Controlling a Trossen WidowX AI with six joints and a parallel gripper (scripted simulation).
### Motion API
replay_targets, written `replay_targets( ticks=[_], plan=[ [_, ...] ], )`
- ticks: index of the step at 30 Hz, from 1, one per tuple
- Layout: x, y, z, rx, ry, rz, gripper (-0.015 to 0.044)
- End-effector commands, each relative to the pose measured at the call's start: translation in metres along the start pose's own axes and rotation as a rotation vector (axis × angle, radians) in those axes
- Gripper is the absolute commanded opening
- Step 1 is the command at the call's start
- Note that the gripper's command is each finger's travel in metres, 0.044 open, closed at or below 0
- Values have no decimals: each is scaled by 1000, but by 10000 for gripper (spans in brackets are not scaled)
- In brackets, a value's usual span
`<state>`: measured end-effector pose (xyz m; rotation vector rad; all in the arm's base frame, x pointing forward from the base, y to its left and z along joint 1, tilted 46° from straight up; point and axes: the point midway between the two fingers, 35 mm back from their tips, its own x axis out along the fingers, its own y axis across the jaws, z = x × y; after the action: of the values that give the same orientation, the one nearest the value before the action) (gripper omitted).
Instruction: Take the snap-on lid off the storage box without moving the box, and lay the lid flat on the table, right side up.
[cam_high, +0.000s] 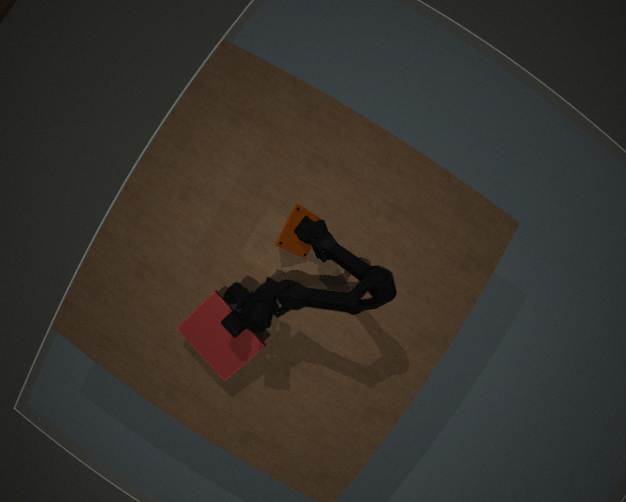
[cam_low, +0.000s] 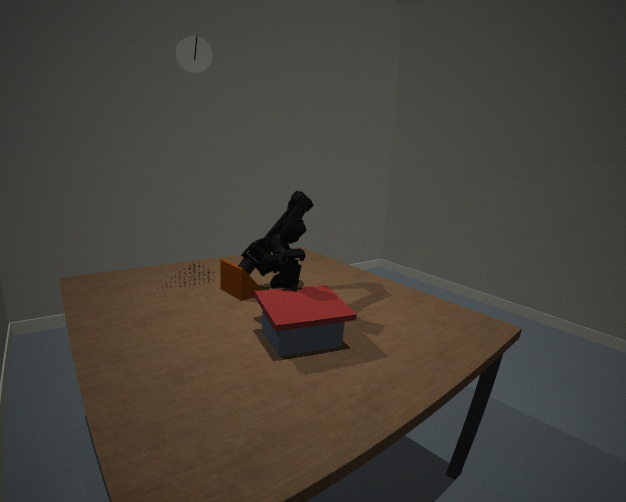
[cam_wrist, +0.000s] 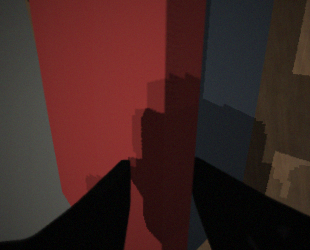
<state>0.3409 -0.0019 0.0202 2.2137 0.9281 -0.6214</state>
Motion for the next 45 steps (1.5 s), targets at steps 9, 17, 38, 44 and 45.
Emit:
replay_targets(
  ticks=[9, 17, 38, 44, 45],
  plan=[
    [1, 1, 0, 2, -1, 0, 0],
    [2, 1, 0, 2, -1, 0, 0],
    [1, 3, 0, 2, -2, 2, 0],
    [-4, 10, 0, 2, -4, 2, 0],
    [-5, 11, 0, 2, -4, 2, 0]
  ],
)
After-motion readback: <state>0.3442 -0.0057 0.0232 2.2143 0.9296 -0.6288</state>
